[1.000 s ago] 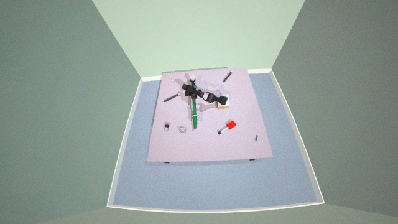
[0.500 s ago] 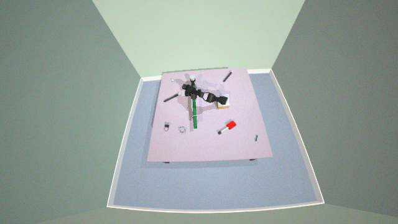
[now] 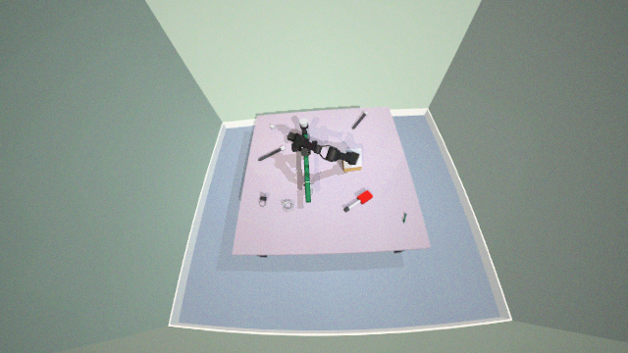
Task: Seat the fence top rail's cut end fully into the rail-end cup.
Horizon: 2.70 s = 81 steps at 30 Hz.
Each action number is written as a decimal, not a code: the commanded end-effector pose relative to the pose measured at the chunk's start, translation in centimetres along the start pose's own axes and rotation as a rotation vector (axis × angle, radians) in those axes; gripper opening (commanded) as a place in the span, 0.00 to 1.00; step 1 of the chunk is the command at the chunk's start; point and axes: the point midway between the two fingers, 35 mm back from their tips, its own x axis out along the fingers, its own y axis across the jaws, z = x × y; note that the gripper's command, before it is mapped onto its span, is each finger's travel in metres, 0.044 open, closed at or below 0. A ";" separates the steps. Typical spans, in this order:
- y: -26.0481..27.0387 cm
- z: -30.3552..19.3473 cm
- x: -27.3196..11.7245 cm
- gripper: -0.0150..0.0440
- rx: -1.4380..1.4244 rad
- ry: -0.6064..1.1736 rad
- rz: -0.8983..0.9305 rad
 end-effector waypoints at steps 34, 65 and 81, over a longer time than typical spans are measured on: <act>0.0 -1.0 -0.4 0.25 0.000 0.013 -0.001; -0.1 -1.3 -0.4 0.25 -0.004 -0.010 0.009; -0.7 -1.7 -0.8 0.25 -0.004 -0.010 0.009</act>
